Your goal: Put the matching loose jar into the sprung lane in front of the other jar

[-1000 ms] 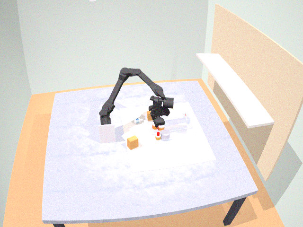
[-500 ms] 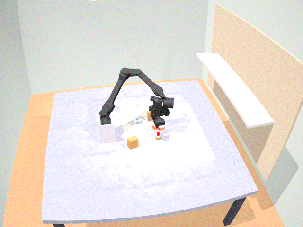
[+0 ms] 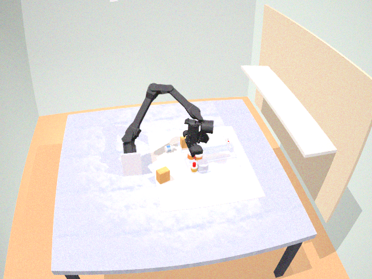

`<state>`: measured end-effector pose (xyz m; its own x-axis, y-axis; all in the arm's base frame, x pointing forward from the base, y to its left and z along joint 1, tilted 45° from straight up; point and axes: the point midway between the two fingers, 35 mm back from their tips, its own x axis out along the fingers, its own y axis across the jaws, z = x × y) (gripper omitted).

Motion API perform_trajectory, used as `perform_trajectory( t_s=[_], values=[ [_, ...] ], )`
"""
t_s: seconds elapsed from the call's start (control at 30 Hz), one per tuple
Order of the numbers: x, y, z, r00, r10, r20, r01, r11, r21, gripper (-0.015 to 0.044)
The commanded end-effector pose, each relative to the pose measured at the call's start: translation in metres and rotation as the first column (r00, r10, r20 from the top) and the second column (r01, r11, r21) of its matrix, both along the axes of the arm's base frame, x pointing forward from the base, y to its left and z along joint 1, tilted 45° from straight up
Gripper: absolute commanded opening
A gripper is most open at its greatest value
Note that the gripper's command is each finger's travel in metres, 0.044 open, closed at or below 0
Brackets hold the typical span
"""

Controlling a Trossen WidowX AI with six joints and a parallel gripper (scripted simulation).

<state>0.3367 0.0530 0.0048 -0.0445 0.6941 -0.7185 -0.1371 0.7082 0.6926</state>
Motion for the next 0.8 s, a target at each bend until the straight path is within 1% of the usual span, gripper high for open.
perform_trajectory(
  t_s=[0.0,0.77],
  values=[
    [0.0034,0.0028,0.0,1.0,-0.003,0.016,0.003,1.0,0.011,0.0],
    [0.0024,0.007,-0.0044,1.0,-0.003,0.016,0.003,1.0,0.011,0.0]
  ],
)
